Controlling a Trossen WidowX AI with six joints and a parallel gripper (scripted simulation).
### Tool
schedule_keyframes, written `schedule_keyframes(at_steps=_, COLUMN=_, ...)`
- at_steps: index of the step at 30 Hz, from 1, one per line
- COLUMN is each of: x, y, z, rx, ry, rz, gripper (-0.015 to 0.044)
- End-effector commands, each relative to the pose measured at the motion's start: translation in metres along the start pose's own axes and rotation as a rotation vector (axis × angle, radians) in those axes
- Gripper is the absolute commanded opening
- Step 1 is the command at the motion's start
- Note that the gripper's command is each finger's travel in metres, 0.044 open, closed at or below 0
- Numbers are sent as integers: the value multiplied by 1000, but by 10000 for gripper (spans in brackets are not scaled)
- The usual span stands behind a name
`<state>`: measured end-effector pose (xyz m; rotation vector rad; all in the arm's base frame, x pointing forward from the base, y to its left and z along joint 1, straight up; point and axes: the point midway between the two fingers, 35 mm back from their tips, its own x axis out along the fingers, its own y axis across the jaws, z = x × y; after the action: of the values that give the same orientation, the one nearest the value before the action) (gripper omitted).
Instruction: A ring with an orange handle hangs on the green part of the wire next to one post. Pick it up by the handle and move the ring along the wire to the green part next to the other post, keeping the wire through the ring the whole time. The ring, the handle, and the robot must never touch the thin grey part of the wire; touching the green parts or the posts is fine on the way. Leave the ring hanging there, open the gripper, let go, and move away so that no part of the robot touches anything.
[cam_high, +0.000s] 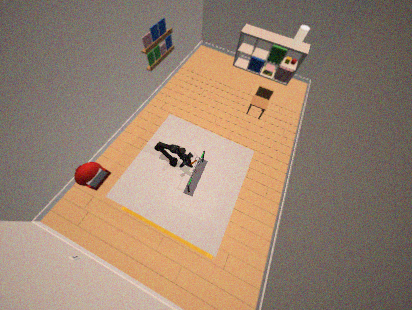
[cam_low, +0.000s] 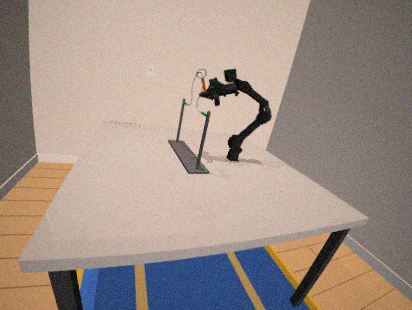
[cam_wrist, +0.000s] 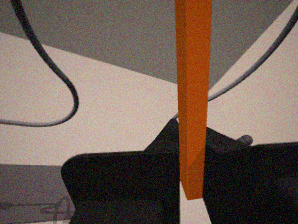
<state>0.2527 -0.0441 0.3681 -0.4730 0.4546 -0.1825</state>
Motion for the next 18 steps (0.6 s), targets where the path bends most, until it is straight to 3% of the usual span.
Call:
schedule_keyframes(at_steps=1, x=-1, y=-2, z=-1, rx=-39, ry=-7, rz=-26, gripper=-150)
schedule_keyframes(at_steps=18, x=-1, y=-10, z=0, rx=-234, ry=-33, rz=-138, gripper=-150)
